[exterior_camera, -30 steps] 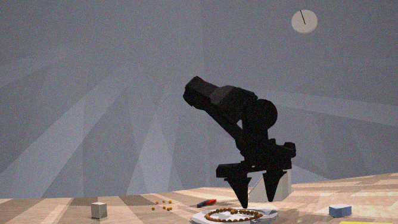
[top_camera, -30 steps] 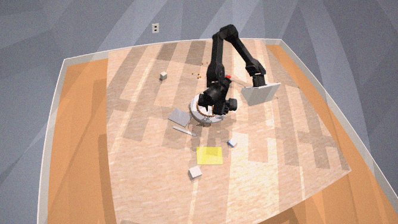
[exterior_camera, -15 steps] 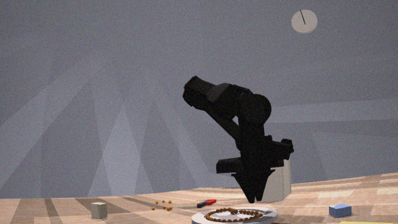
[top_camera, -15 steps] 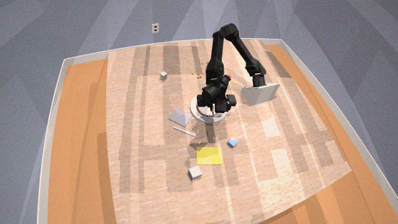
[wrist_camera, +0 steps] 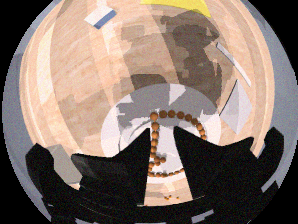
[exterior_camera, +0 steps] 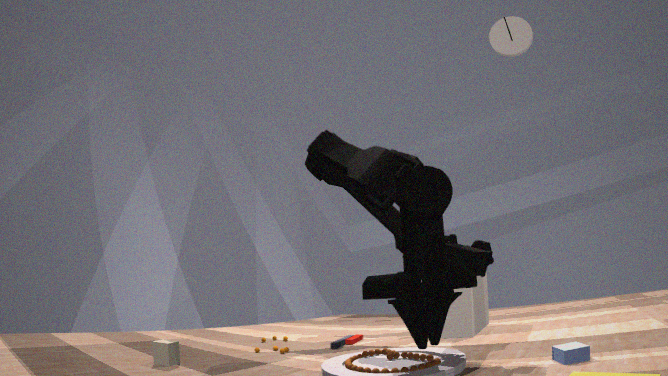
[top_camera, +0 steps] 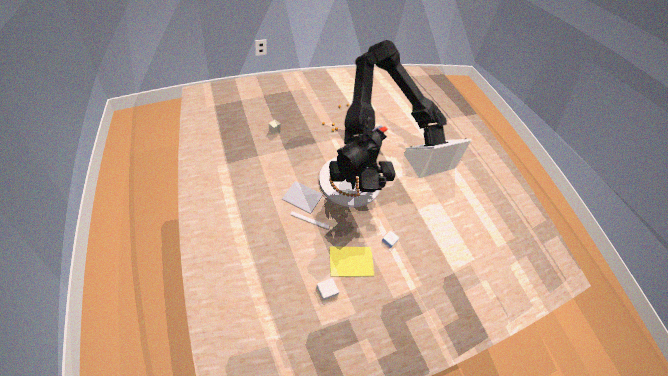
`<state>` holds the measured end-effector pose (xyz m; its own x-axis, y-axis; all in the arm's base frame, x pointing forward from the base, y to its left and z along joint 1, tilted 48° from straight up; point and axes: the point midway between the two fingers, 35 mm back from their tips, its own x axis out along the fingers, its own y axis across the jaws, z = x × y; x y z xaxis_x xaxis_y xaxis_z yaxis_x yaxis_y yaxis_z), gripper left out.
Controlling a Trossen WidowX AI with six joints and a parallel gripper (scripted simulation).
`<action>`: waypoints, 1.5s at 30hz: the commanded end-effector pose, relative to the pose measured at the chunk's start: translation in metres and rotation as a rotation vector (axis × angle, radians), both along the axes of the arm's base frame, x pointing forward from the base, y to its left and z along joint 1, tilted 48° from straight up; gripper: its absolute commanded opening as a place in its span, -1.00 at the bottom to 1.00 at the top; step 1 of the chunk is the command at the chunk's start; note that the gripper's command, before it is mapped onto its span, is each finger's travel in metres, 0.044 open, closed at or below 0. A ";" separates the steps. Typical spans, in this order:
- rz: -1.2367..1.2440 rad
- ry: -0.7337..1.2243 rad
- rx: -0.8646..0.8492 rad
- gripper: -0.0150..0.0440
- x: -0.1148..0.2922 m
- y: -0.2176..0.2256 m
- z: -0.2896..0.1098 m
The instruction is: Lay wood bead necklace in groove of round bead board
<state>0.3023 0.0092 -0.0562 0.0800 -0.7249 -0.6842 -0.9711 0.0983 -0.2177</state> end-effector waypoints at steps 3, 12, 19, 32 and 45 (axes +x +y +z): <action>0.001 0.019 -0.011 -0.08 -0.004 -0.010 -0.009; 0.001 0.023 -0.014 -0.08 -0.005 -0.016 -0.013; -0.002 0.015 -0.008 -0.35 -0.003 -0.014 -0.012; -0.002 0.015 -0.008 -0.49 -0.003 -0.014 -0.012; -0.002 0.015 -0.008 -0.49 -0.003 -0.014 -0.012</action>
<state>0.2991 -0.0053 -0.0684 0.0672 -0.7310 -0.6790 -0.9742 0.0990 -0.2030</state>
